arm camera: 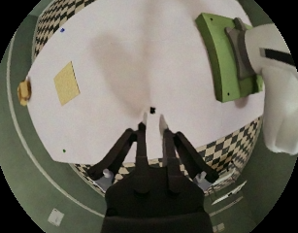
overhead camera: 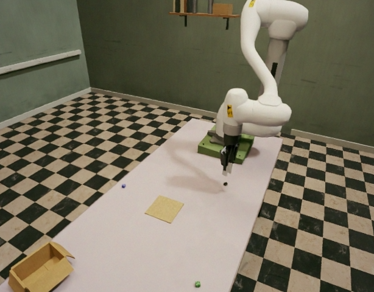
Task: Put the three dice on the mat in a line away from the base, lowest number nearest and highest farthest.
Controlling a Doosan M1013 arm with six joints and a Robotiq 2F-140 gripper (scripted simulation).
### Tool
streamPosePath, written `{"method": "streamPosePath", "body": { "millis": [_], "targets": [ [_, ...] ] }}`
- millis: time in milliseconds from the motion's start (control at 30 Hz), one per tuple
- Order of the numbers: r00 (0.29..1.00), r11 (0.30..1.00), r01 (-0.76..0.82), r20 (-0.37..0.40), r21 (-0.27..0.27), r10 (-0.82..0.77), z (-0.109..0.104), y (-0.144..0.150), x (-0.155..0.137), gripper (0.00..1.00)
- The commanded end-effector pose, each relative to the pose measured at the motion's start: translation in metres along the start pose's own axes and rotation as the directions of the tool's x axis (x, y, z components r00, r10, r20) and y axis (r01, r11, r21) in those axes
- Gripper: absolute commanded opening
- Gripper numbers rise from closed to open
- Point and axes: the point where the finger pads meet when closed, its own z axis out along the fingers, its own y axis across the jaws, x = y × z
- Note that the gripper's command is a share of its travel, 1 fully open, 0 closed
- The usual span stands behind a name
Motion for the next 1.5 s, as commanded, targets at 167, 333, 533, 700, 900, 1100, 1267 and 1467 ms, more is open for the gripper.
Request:
{"method": "streamPosePath", "body": {
  "millis": [167,333,533,700,900,1100,1267,1467],
  "targets": [
    [1.000,1.000,0.000,0.001,0.000,0.000,0.000,0.000,0.000,0.27],
    [1.000,1.000,0.000,0.001,0.000,0.000,0.000,0.000,0.000,0.27],
    [1.000,1.000,0.000,0.001,0.000,0.000,0.000,0.000,0.000,0.27],
    [1.000,1.000,0.000,0.001,0.000,0.000,0.000,0.000,0.000,0.27],
    [1.000,1.000,0.000,0.001,0.001,0.000,0.002,0.000,0.000,0.27],
    [1.000,1.000,-0.001,0.000,0.001,0.001,0.006,0.000,0.000,0.27],
    [1.000,1.000,-0.001,0.000,0.001,0.001,0.010,0.000,-0.001,0.27],
    [1.000,1.000,-0.001,0.000,0.001,0.001,0.019,0.000,-0.001,0.27]
  ]
}}
